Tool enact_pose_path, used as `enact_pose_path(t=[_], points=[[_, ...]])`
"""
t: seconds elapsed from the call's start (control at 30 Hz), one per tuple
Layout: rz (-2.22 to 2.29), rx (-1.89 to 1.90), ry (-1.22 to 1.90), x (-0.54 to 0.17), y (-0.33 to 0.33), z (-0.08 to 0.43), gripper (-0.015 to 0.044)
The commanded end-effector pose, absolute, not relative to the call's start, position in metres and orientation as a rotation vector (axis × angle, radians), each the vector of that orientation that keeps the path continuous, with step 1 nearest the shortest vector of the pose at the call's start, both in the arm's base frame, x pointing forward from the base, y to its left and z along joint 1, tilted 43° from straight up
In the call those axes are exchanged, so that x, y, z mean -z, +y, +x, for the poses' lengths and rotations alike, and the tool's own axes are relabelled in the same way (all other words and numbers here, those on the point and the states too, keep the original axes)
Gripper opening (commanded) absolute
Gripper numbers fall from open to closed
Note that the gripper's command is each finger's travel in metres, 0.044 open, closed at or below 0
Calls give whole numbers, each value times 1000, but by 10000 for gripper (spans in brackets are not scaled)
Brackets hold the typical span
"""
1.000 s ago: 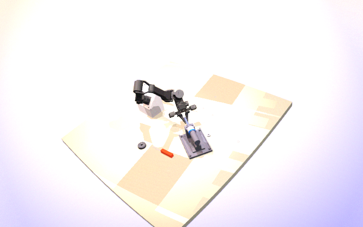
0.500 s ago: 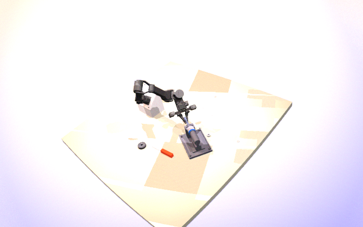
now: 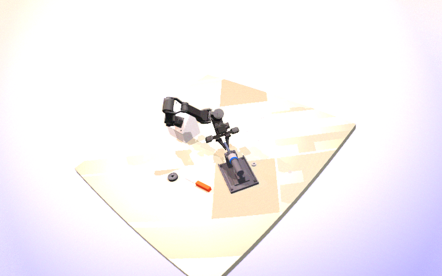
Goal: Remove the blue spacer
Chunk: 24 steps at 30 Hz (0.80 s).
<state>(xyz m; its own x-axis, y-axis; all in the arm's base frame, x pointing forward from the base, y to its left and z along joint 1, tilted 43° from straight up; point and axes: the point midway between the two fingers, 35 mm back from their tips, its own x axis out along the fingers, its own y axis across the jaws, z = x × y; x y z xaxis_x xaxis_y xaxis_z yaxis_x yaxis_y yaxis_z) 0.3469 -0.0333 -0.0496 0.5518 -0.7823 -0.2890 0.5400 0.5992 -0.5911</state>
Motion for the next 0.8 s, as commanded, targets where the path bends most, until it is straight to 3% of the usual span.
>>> enact_pose_path(t=[0.0,0.77], points=[[-471,819,570,50,-33,346,0],[-471,819,571,51,-32,344,0]])
